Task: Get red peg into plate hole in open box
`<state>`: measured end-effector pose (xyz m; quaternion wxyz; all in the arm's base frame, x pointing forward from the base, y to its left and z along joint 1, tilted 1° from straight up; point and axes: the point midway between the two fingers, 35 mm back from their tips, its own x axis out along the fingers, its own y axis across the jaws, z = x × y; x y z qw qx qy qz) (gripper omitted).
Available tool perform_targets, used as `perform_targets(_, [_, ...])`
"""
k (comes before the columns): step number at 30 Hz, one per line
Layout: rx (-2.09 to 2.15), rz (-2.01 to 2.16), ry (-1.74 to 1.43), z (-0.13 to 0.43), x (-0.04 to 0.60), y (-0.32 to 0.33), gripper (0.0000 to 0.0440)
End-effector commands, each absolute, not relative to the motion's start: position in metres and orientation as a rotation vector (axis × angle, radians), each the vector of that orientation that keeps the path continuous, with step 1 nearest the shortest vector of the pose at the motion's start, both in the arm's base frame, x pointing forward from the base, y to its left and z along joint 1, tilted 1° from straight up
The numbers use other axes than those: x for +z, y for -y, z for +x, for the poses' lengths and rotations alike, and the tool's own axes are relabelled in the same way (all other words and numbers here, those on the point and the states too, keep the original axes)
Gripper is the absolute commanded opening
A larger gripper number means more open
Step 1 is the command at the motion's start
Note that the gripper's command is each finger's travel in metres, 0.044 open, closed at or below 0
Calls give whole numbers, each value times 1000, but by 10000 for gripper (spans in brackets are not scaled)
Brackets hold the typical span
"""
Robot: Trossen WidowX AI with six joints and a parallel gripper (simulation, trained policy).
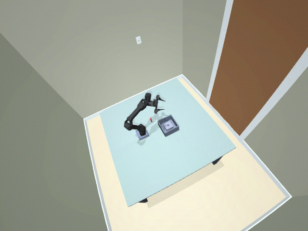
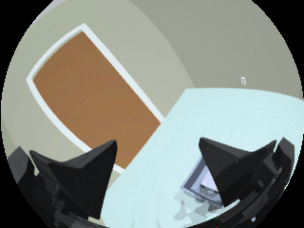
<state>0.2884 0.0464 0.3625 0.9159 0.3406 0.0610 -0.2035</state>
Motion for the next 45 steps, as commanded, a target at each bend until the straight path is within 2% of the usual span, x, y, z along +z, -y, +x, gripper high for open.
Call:
perform_targets(1, [-408,687,-156,287,357,-49,416])
perform_targets(3, [-388,662,-220,285,345,-55,440])
perform_targets(15, [-334,540,-626,254,261,-90,440])
perform_targets(31, [-442,406,-1159,181,156,-113,440])
perform_targets(45, [-551,393,-1393,151,90,-131,440])
